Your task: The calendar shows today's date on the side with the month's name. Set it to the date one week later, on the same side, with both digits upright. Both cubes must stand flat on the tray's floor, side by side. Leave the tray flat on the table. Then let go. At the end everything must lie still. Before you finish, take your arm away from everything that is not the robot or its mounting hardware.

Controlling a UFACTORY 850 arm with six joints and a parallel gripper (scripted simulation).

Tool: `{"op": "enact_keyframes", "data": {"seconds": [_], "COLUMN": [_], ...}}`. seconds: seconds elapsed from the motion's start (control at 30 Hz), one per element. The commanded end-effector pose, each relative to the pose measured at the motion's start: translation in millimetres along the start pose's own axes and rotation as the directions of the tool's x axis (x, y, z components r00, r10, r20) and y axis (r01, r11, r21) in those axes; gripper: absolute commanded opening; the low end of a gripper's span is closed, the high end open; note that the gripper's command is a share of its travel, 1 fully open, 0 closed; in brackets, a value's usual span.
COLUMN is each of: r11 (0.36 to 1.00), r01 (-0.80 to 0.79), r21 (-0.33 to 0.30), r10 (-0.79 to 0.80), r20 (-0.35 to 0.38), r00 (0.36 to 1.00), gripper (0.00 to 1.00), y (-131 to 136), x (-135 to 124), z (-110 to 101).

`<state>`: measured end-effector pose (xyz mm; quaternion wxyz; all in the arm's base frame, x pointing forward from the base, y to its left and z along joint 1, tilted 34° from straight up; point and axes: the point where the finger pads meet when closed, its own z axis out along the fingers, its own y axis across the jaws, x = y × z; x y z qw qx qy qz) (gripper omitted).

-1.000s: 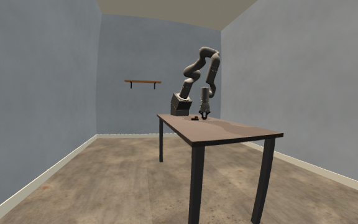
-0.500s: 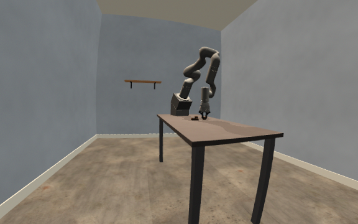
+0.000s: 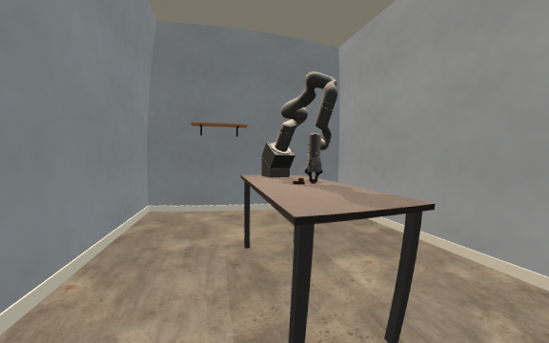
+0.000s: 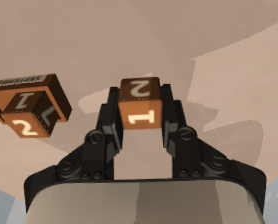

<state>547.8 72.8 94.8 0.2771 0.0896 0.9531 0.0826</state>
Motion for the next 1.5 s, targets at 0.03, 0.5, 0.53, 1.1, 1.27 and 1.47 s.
{"op": "enact_keyframes", "data": {"seconds": [0.03, 0.5, 0.53, 1.1, 1.27, 1.47], "r11": [1.0, 1.0, 1.0, 1.0, 1.0, 1.0], "r01": [0.0, 0.0, 0.0, 0.0, 0.0, 0.0], "r21": [0.0, 0.0, 0.0, 0.0, 0.0, 0.0], "r10": [0.0, 0.0, 0.0, 0.0, 0.0, 0.0], "r20": [0.001, 0.001, 0.001, 0.001, 0.001, 0.001], "r00": [1.0, 1.0, 1.0, 1.0, 1.0, 1.0], "gripper": [0.27, 0.27, 0.27, 0.27, 0.27, 0.27], "y": [0.1, 0.1, 0.1, 0.1, 0.1, 0.1], "x": [-0.4, -0.4, -0.4, -0.4, -0.4, -0.4], "z": [-0.2, -0.2, -0.2, 3.1, 3.7, 3.7]}}
